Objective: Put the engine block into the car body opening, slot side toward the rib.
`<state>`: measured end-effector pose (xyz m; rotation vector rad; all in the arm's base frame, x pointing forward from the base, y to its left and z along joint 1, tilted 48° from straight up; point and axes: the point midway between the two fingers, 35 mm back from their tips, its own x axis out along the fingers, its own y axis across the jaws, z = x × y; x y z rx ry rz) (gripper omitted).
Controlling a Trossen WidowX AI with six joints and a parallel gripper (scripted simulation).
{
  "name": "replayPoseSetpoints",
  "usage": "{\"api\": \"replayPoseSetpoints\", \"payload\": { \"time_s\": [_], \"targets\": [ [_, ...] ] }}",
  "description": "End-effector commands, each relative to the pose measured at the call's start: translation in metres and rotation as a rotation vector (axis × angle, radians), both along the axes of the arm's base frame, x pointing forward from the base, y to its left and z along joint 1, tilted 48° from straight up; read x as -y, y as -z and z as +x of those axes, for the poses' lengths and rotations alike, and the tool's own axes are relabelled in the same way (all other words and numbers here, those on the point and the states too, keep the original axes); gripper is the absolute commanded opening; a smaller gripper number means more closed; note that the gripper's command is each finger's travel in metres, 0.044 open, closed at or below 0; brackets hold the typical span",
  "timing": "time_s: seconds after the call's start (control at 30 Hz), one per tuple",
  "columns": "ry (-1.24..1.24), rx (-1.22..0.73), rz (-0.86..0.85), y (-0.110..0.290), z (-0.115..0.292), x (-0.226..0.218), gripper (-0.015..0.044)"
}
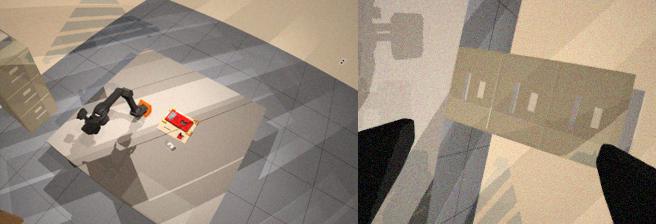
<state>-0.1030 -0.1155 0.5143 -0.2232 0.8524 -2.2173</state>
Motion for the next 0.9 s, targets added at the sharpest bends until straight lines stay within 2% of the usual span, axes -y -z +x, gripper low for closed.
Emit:
{"api": "replayPoseSetpoints", "payload": {
  "time_s": [0.0,0.1,0.47,0.67,0.87],
  "targets": [
    [0.000,0.000,0.000,0.000,0.000,0.000,0.0426],
    [-0.040,-0.006,0.022,0.002,0.008,0.012,0.0440],
    [-0.318,-0.083,0.198,0.027,0.079,0.082,0.0440],
    [-0.457,-0.160,0.304,0.045,0.122,0.104,0.0440],
    [-0.595,-0.156,0.332,0.060,0.165,0.118,0.0440]
  ]
}}
